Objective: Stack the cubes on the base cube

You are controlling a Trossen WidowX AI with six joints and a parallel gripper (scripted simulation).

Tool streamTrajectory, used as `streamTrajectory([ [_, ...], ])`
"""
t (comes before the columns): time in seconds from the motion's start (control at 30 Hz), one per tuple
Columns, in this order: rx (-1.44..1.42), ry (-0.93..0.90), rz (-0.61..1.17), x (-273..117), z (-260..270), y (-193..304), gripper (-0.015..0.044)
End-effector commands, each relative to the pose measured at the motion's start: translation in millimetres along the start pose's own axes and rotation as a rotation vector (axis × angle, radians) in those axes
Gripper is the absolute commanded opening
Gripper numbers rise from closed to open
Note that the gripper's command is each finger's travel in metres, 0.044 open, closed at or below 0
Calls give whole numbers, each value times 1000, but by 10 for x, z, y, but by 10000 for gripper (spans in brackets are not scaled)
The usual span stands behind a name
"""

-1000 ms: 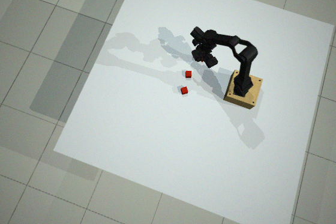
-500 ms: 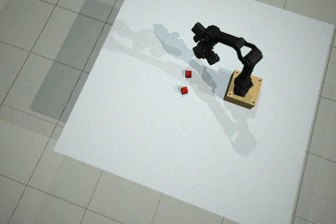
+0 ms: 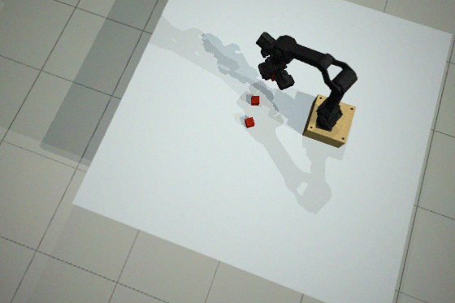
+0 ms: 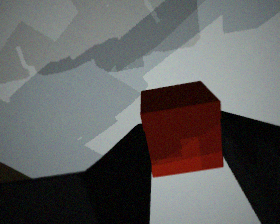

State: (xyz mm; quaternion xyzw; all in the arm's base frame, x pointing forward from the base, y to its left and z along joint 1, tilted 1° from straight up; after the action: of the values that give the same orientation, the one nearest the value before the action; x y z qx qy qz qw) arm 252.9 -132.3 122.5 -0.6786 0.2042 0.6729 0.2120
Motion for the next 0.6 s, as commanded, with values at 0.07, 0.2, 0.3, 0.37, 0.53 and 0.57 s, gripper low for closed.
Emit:
streamTrajectory([
  [0.07,84,5,1,32,21,-187,105],
  [0.2,141,5,0,57,44,-314,105],
  [0.3,184,5,-1,77,65,-409,105],
  [0.37,212,4,-1,90,81,-471,105],
  [0.53,283,4,-3,122,127,-626,105],
  [0.57,297,4,-3,128,137,-657,105],
])
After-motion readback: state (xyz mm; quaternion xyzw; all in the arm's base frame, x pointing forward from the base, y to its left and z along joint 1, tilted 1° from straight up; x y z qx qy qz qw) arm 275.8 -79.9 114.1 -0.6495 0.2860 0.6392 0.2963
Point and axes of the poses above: the point midway between the two fingers, 35 mm back from their tips, its own x axis out along the fingers, its own z axis across the jaws, y = z × x, the point moved 6 cm from there along -x, back along the fingers, and after that the axes turned 15 degrees about -x, right-handed, at the moved point
